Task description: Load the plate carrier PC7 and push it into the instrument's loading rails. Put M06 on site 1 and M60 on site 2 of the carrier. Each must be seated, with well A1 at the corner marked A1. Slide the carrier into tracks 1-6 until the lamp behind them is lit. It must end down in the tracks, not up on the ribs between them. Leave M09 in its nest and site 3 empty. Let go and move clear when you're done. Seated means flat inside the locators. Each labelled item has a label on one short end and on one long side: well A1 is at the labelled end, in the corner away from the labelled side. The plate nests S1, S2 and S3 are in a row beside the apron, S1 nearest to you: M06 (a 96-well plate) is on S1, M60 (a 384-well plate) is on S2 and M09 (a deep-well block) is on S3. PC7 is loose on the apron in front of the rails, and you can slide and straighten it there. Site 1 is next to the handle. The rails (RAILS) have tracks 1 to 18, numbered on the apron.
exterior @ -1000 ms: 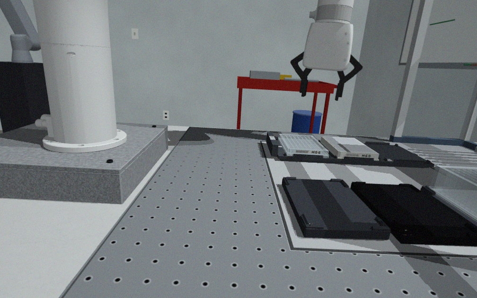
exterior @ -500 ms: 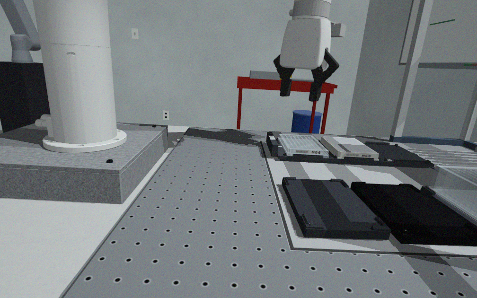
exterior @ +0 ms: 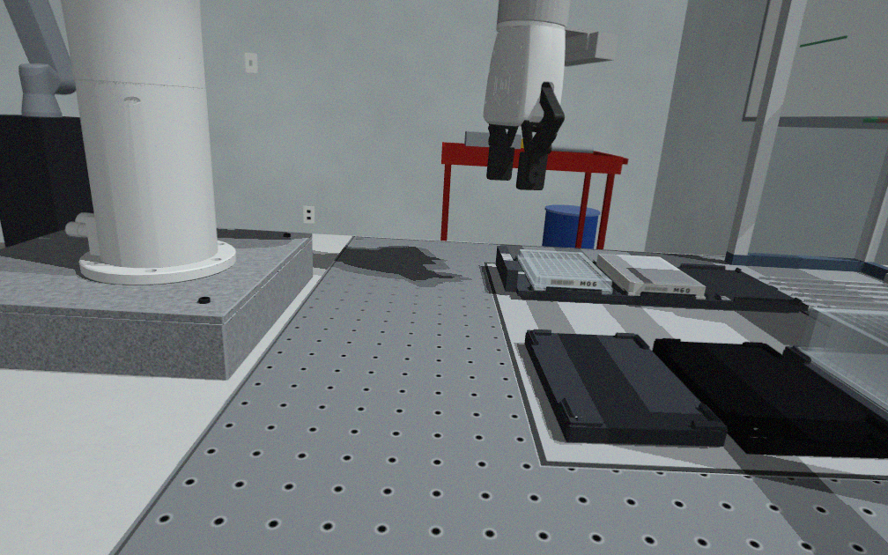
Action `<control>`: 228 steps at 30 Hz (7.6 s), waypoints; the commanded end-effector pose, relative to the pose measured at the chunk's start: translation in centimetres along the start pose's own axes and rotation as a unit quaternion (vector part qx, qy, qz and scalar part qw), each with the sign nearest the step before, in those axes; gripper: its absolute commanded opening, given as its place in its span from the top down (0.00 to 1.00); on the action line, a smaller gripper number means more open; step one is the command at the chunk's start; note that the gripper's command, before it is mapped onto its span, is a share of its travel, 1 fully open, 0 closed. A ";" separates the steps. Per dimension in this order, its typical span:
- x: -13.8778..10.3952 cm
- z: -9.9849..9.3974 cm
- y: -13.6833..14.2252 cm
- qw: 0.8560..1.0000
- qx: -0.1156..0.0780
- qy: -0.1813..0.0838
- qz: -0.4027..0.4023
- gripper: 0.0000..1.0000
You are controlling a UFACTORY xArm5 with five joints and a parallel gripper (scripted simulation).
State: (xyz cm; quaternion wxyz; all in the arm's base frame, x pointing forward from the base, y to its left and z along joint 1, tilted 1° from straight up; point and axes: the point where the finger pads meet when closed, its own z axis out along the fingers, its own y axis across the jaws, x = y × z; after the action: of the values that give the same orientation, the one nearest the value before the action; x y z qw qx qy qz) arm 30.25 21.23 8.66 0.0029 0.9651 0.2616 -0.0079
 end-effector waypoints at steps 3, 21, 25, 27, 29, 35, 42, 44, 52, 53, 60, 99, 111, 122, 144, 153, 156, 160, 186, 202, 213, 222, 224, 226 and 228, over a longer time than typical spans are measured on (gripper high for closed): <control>-2.9 -0.3 0.5 0.995 0.002 0.010 0.102 0.19; -3.3 -0.3 0.5 0.985 0.003 0.010 0.170 0.19; -3.3 0.0 0.5 0.985 0.003 0.010 0.170 0.19; -3.3 0.4 0.5 0.985 0.003 0.010 0.170 0.19; -3.3 0.7 0.5 0.985 0.003 0.010 0.170 0.19; -3.3 1.7 0.5 0.985 0.003 0.010 0.170 0.19; -3.2 2.5 0.5 0.985 0.003 0.010 0.170 0.19; -3.2 2.9 0.5 0.985 0.003 0.010 0.170 0.19; -3.2 4.2 0.6 0.985 0.003 0.010 0.170 0.19; -3.2 4.2 0.6 0.985 0.003 0.010 0.170 0.19; -3.2 5.2 0.6 0.985 0.003 0.010 0.170 0.19; -3.1 8.7 0.6 0.985 0.003 0.010 0.170 0.19; -3.1 9.4 0.6 0.985 0.003 0.010 0.170 0.19; -3.1 10.0 0.6 0.985 0.003 0.010 0.170 0.19; -2.8 10.4 0.7 0.985 0.003 0.010 0.170 0.19; -2.0 10.4 1.0 0.985 0.003 0.010 0.170 0.19; -1.9 10.4 1.1 0.985 0.003 0.010 0.170 0.19; -1.5 10.4 1.2 0.985 0.003 0.010 0.170 0.19; 0.8 10.3 2.0 0.985 0.003 0.010 0.170 0.19; 2.1 10.3 2.5 0.985 0.003 0.010 0.170 0.19; 2.9 10.3 2.8 0.985 0.003 0.010 0.170 0.19; 3.8 10.2 3.1 0.985 0.003 0.011 0.170 0.19; 3.8 10.2 3.1 0.985 0.003 0.011 0.170 0.19; 4.0 10.2 3.1 0.985 0.003 0.011 0.170 0.19; 4.2 10.2 3.2 0.985 0.003 0.011 0.170 0.19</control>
State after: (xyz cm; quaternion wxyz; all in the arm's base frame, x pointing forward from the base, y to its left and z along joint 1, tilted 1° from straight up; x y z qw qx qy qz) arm 34.82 20.31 -1.75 -0.0002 0.9956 0.0936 0.0004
